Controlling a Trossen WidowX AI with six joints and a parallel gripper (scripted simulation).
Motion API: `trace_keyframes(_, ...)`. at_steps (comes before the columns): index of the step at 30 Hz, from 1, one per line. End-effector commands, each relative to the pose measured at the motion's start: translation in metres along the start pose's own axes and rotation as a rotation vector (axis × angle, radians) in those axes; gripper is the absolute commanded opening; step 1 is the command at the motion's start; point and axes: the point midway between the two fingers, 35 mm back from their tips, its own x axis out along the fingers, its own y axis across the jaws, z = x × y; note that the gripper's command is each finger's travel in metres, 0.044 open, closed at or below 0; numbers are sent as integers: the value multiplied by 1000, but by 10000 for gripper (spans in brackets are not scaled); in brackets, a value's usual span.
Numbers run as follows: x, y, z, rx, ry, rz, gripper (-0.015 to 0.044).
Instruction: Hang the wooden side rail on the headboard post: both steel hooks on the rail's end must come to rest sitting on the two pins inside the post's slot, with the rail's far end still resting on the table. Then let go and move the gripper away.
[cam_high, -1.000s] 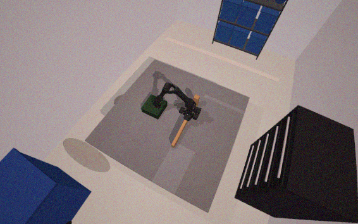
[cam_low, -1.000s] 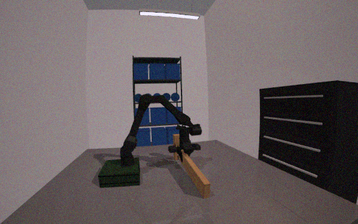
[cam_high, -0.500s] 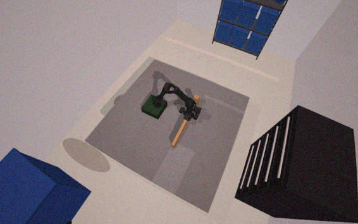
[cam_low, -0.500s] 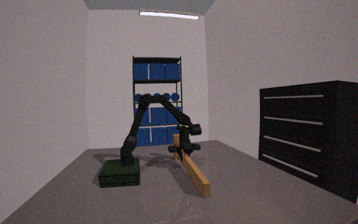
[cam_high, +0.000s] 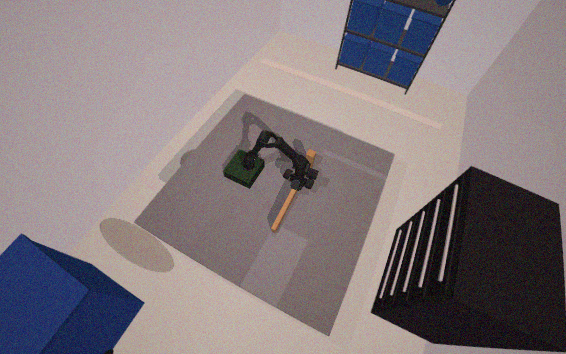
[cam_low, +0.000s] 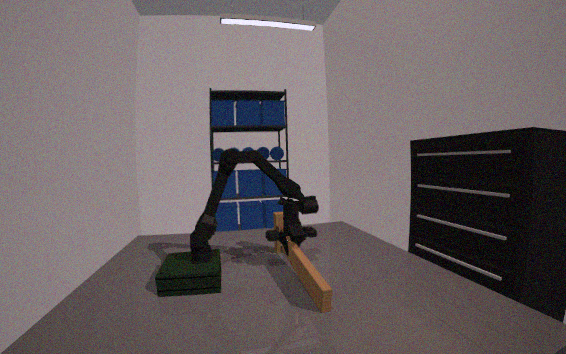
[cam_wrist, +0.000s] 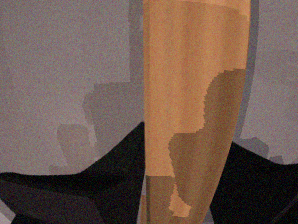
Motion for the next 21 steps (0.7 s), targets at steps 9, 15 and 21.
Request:
trace_keyframes(9,-2,1,-2,5,3,3,0)
trace_keyframes(15,-2,2,-3,5,3,3,0)
trace_keyframes(21,-1,1,-3,5,3,3,0)
